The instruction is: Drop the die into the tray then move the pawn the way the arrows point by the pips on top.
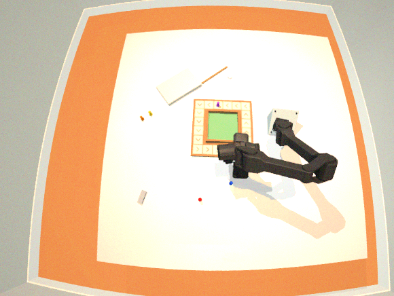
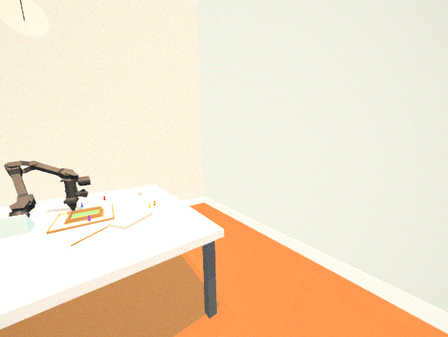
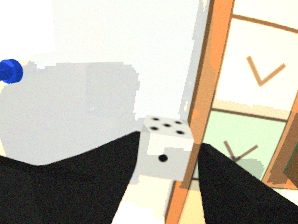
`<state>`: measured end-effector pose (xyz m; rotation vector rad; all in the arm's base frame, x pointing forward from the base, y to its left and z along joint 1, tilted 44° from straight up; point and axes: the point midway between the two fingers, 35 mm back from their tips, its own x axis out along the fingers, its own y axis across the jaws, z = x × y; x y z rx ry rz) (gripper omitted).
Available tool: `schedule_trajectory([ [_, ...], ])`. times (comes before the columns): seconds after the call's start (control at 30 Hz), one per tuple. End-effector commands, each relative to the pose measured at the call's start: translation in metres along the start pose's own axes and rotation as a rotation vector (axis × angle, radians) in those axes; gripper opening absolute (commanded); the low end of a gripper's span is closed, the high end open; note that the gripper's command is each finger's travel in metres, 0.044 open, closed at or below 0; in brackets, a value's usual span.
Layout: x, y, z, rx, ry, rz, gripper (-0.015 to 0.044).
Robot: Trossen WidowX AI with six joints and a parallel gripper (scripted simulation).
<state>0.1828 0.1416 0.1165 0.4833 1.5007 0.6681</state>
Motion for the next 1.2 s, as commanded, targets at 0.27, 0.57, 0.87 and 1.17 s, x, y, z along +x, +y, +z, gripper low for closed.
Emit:
schedule_trajectory([
  [0.27,0.0025,0.0071,-0.0012,-0.014,0.01,0.032,0.0077],
  [0.57,0.0025,0.0071,-0.0012,-0.014,0.01,0.032,0.0017],
  [0.87,0.0025,0.0071,-0.0012,-0.014,0.01,0.032,0.0],
  [1.17,0.0025,0.0071,-0.0012,-0.014,0.01,0.032,0.0],
])
